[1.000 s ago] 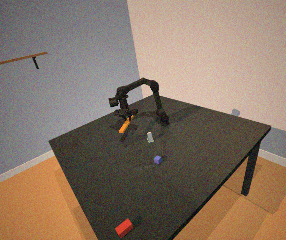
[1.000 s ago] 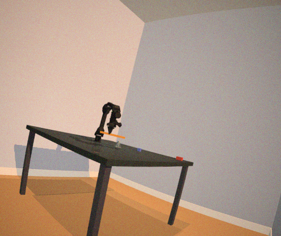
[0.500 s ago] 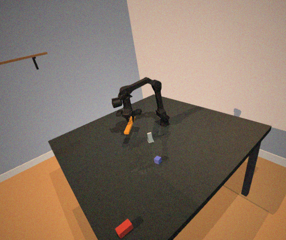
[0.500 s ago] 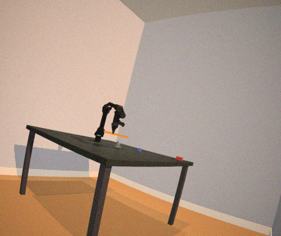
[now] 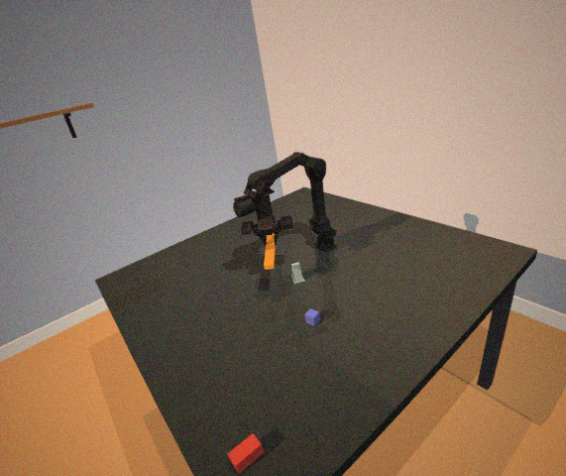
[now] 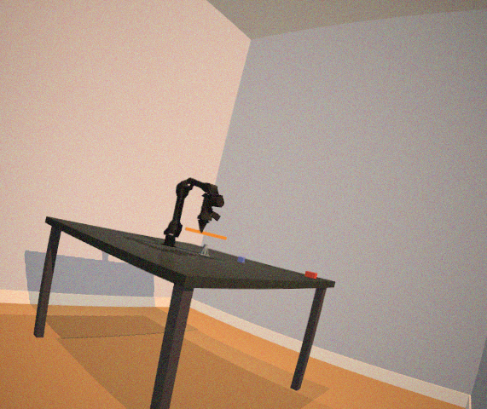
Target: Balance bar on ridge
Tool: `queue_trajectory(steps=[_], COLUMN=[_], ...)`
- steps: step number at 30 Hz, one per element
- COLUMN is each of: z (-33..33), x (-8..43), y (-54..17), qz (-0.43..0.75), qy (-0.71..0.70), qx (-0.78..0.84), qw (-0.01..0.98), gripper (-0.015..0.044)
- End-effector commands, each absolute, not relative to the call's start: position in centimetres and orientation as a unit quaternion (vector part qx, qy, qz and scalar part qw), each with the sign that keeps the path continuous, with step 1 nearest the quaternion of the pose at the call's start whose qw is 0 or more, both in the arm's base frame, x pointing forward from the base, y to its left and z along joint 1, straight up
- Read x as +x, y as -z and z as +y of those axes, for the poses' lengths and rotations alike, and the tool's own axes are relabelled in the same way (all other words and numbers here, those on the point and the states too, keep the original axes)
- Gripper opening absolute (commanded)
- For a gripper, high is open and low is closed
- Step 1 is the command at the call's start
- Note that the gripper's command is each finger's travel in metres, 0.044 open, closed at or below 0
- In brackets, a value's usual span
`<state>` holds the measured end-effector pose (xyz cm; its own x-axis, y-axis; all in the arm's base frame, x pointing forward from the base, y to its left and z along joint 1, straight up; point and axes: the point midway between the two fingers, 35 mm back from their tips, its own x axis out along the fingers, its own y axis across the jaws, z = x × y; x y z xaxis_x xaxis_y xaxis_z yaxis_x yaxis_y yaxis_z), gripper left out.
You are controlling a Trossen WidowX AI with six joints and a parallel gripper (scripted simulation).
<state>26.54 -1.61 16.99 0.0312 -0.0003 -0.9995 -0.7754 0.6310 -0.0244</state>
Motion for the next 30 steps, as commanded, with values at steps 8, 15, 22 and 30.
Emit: queue_trajectory(steps=[8,15,22,30], z=[2.2,4.4,5.4,5.5], x=[24.4,22.9,22.1,22.1], y=[-16.8,-16.6,-16.4,-15.2], qz=[0.613,0.598,0.590,0.590], qy=[-0.337,-0.363,-0.377,-0.377], qx=[-0.343,-0.368,-0.382,-0.382], qw=[0.627,0.612,0.604,0.604], gripper=[0.0000,0.0000,0.0000,0.0000])
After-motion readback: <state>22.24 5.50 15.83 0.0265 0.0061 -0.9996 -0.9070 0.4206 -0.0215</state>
